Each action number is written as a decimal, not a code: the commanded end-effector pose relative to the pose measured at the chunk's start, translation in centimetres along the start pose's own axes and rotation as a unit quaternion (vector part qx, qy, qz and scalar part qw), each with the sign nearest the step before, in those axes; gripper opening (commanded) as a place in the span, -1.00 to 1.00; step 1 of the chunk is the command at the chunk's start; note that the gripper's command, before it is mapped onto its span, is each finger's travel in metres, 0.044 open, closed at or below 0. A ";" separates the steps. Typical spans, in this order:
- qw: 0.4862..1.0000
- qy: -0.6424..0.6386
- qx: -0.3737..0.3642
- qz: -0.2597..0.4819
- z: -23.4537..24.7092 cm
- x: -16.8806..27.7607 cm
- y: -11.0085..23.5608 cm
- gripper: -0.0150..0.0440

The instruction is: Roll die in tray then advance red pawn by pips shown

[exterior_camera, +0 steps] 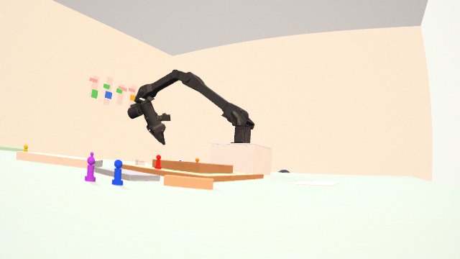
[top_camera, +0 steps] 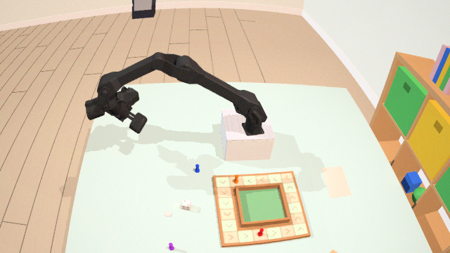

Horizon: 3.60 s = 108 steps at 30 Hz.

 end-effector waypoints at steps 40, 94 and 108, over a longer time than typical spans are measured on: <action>-0.153 0.947 -0.261 0.109 -33.8 0.7 7.6 0.44; -0.186 0.940 -0.267 0.105 -35.3 2.8 3.6 -0.18; -0.185 0.939 -0.273 0.098 -34.3 0.7 8.6 -0.49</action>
Point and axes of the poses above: the point midway between the two fingers, 35 mm back from their tips, its own y axis back along the fingers, its own z axis across the jaws, x = y × z, the point moved 4 cm from there along y, back along the fingers, and after that the axes turned 13 degrees about -y, right-handed, at the moved point
